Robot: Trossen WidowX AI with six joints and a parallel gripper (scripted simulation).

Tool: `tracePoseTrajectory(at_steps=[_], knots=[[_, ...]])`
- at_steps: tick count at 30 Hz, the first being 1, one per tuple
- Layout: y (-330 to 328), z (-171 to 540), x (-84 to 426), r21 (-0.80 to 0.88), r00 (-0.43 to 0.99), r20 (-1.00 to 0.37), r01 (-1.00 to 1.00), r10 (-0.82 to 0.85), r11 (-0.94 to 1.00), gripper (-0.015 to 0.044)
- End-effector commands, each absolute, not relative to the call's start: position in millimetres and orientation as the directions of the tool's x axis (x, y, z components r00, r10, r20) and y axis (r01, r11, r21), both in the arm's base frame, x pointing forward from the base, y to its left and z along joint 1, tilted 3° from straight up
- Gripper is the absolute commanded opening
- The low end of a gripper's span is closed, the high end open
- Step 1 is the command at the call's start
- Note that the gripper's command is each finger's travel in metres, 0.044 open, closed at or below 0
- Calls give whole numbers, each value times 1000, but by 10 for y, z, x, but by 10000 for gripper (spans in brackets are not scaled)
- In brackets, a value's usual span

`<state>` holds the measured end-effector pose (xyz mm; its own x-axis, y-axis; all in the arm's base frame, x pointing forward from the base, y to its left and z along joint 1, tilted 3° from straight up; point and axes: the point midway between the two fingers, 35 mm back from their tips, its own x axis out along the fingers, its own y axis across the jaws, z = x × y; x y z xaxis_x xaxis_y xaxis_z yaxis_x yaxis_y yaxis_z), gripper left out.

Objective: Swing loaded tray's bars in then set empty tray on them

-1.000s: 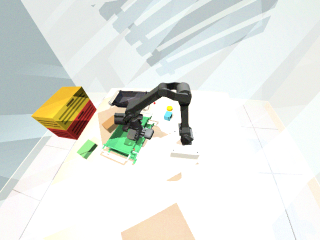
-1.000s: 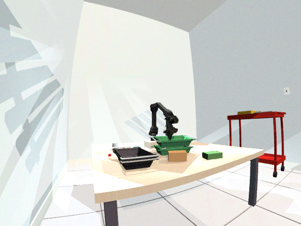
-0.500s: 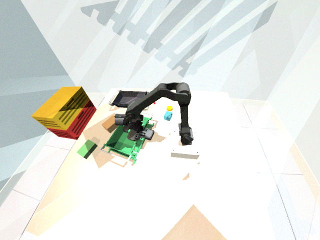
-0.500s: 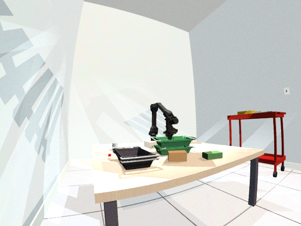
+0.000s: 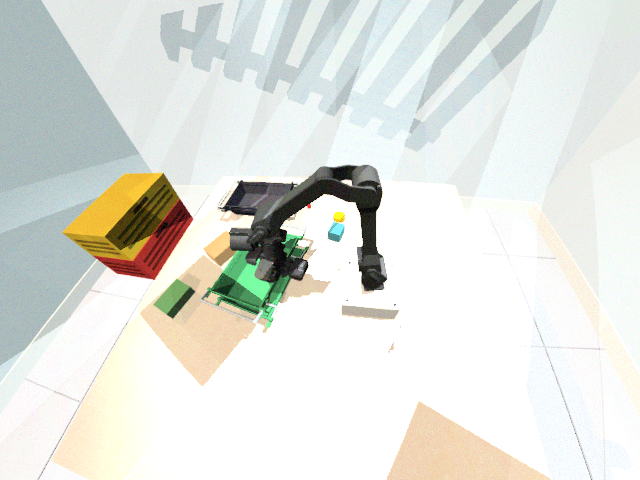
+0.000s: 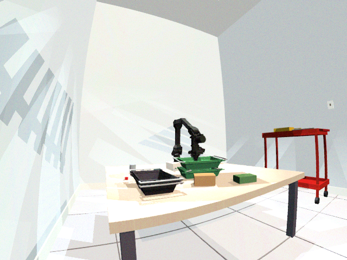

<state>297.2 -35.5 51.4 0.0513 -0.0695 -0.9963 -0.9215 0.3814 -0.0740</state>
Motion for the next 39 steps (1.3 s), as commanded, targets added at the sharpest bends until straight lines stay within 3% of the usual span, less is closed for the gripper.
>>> tracePoseTrajectory(at_steps=[1,39], knots=[[-332,444,2890,-36,16,-998,-922,-56,386,0],[-332,444,2890,-36,16,-998,-922,-56,386,0]])
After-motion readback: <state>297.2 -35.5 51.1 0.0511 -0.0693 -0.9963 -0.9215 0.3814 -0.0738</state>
